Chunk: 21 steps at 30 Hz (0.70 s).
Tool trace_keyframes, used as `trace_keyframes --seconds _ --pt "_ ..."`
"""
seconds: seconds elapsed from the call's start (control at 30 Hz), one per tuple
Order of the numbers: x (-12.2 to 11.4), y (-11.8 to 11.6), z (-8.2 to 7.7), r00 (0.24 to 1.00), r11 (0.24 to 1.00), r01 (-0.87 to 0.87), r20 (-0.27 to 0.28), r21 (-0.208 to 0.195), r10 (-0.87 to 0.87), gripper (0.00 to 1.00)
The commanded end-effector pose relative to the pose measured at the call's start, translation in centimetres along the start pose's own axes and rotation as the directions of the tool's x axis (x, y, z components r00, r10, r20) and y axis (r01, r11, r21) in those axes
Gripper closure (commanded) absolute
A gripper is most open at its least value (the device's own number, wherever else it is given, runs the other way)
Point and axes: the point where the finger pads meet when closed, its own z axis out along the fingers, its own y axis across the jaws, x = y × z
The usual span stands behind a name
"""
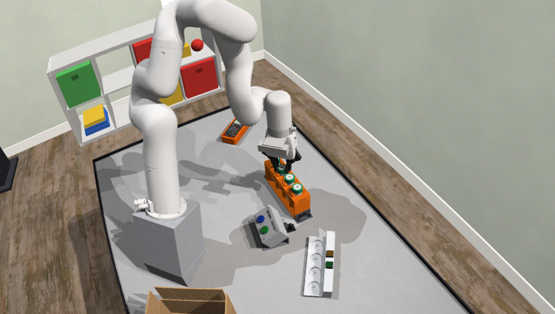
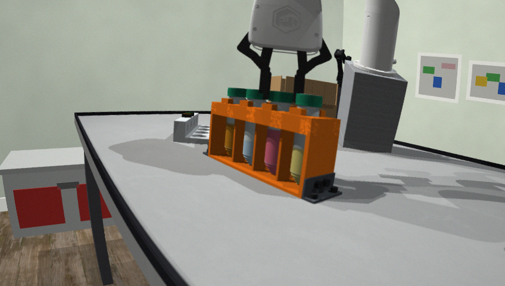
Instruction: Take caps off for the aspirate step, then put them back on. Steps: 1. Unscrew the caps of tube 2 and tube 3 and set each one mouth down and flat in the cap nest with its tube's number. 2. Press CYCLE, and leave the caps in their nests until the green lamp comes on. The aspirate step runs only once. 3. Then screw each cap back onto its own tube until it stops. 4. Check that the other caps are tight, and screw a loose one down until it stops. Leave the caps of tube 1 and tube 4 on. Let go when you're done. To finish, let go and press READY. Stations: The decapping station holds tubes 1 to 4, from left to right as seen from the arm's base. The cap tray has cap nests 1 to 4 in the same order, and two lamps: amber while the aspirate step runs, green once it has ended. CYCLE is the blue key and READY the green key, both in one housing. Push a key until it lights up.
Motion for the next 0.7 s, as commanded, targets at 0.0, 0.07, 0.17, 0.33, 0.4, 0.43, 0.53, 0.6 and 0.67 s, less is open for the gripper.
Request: trace_keyframes --seconds 0.0,0.07,0.17,0.33,0.4,0.43,0.53,0.6,0.67 --pt "-0.11 -0.12 -0.09 1.0 1.0 0.0 0.003 0.003 0.0 1.0" --pt "-0.11 -0.12 -0.09 1.0 1.0 0.0 0.003 0.003 0.0 1.0" --pt "-0.11 -0.12 -0.08 1.0 1.0 0.0 0.003 0.003 0.0 1.0" --pt "-0.11 -0.12 -0.08 1.0 1.0 0.0 0.003 0.003 0.0 1.0" --pt "-0.11 -0.12 -0.09 0.995 0.995 0.099 0.002 0.003 -0.099 1.0" --pt "-0.11 -0.12 -0.09 0.989 0.989 0.149 0.002 0.003 -0.149 1.0" --pt "-0.11 -0.12 -0.11 0.955 0.955 0.295 0.002 0.003 -0.295 1.0" --pt "-0.11 -0.13 -0.11 0.921 0.921 0.389 0.001 0.004 -0.389 1.0" --pt "-0.11 -0.13 -0.12 0.879 0.879 0.476 0.001 0.004 -0.476 1.0"
